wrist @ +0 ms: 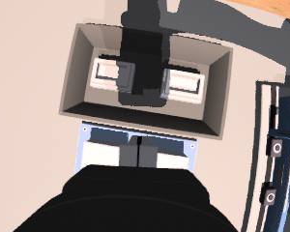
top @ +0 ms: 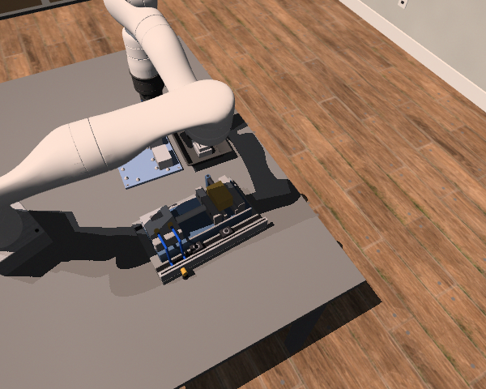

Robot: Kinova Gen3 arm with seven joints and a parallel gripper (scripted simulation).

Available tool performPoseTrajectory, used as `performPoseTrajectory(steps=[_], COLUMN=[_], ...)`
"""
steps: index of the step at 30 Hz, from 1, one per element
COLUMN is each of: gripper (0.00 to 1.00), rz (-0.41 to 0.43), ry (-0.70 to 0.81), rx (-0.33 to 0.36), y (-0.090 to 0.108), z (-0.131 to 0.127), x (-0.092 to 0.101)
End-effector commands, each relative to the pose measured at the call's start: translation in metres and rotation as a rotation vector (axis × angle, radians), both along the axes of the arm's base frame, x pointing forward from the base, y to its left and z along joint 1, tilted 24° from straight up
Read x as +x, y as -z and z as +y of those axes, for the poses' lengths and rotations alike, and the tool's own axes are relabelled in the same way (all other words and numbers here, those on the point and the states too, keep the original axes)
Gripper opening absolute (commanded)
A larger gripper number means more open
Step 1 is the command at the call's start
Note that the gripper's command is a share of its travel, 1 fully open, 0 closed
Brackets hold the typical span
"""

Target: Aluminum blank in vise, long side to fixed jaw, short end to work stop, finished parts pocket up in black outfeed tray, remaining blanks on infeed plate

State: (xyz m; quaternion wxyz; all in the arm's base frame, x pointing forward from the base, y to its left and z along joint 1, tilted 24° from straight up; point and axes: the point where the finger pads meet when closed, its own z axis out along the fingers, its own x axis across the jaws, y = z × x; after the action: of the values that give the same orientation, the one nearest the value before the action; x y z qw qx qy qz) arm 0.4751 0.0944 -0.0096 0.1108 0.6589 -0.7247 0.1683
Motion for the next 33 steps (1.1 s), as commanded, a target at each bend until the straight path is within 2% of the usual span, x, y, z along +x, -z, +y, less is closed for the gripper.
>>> performPoseTrajectory(steps=[1, 23, 33], gripper=[0.0, 0.0, 0.0], rz=[-0.004, -0.004, -0.004], ry=[-0.006, -0.006, -0.006], rx=[0.001, 0.001, 0.001], y=[0.001, -0.005, -0.026], z=[-0.001, 0.002, 0.011], x=[0.002, 0.001, 0.0])
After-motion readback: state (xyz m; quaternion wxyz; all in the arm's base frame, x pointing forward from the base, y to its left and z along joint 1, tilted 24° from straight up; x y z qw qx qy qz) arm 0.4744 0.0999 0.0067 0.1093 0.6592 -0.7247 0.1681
